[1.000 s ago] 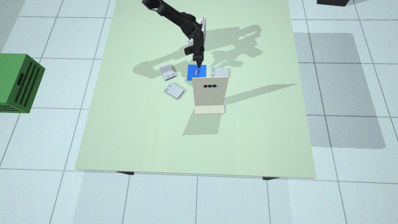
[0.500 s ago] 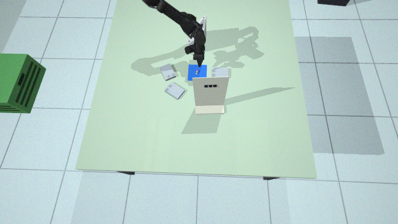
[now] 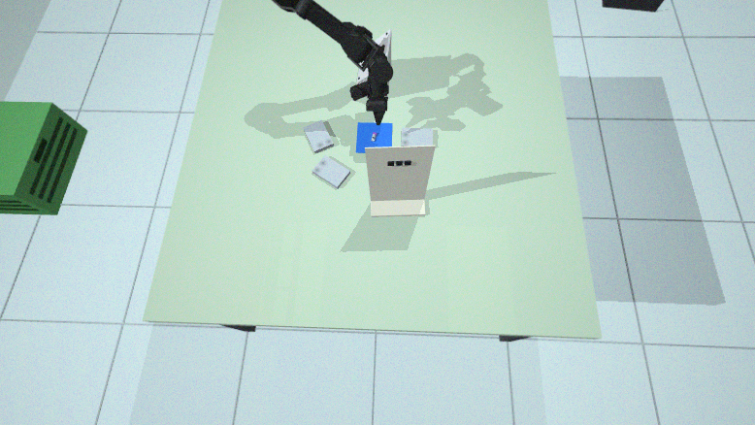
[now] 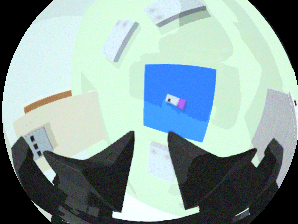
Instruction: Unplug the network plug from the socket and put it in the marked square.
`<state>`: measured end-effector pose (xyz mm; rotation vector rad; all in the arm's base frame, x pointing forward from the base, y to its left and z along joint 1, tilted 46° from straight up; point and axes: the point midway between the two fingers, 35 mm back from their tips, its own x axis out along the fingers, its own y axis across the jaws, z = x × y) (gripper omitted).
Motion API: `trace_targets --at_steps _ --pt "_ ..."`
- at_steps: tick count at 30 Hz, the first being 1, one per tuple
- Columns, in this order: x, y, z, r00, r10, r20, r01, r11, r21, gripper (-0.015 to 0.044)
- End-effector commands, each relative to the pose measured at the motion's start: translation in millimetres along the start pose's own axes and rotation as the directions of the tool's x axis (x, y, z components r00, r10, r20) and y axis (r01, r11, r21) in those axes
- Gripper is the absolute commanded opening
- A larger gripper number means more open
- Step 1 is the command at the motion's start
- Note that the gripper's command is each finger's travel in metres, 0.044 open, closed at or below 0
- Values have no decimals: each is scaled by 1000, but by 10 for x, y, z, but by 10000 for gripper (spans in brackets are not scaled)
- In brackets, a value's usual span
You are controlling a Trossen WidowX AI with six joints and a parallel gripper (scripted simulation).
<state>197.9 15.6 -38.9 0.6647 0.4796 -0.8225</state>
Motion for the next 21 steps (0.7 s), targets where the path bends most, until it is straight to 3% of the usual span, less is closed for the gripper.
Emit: trace_targets --at_steps 1,21 --pt "-31 36 5 1000 4 3 -4 1000 9 156" --pt "-181 98 36 1000 10 10 -10 1000 10 156"
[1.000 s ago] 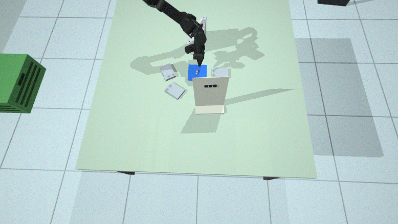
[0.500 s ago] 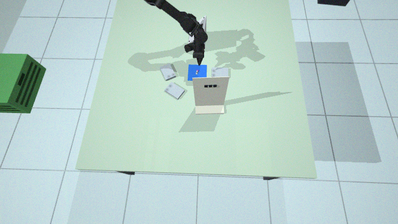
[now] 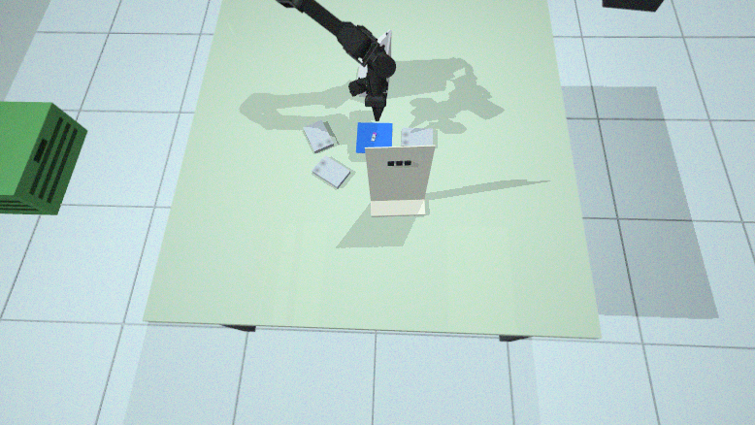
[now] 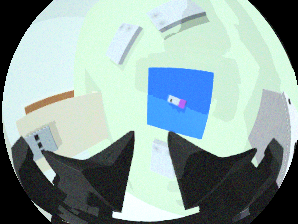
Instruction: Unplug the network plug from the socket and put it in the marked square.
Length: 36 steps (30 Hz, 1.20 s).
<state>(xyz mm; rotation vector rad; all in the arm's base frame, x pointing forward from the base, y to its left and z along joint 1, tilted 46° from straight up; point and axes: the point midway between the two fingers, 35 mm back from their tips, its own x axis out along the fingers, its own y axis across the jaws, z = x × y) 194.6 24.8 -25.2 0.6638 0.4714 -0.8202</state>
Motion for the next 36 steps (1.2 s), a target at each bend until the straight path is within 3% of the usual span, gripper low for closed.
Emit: trace_targets --at_steps 1,36 --pt "-37 34 11 1000 5 3 -5 1000 9 156" --pt "-401 255 32 1000 11 4 -11 1000 2 156"
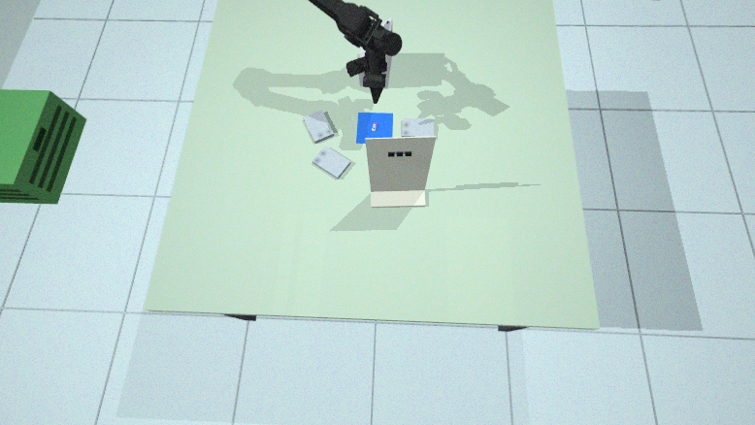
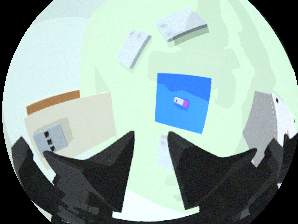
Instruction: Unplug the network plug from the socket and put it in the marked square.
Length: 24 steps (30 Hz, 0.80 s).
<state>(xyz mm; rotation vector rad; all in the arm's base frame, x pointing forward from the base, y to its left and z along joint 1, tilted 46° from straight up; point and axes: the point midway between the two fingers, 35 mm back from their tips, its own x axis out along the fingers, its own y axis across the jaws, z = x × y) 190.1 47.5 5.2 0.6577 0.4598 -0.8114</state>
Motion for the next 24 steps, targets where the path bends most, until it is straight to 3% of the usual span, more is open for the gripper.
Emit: trace_targets --at_steps 1,24 --pt "-94 89 -20 1000 0 -7 0 1000 6 156" --pt "-712 453 35 1000 7 3 -7 1000 12 156"
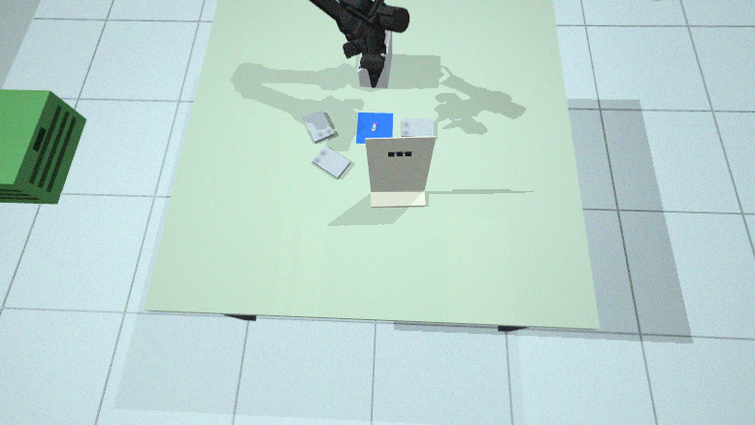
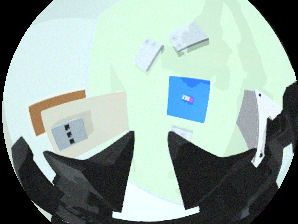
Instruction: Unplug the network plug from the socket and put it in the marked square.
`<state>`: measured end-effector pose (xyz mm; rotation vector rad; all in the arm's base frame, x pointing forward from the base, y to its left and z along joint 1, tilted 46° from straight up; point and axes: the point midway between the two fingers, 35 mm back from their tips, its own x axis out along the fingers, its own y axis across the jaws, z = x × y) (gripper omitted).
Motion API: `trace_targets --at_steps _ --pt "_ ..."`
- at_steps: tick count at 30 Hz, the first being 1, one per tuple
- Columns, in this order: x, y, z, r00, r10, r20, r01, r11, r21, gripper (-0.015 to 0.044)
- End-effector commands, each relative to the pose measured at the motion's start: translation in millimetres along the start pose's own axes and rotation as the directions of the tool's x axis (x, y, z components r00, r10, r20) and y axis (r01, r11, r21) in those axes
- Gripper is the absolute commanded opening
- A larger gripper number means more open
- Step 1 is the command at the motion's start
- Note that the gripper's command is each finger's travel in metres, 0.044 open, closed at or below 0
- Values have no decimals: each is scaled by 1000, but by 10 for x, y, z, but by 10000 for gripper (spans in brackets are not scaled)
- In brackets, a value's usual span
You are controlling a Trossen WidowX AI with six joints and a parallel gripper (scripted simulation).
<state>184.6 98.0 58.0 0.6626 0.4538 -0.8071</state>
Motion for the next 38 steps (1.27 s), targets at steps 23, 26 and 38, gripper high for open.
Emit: trace_targets --at_steps 23,26,38 --pt "-174 81 35 1000 2 4 -2 1000 8 440" --pt "-174 81 35 1000 2 4 -2 1000 8 440" --pt "-174 81 35 1000 2 4 -2 1000 8 440"
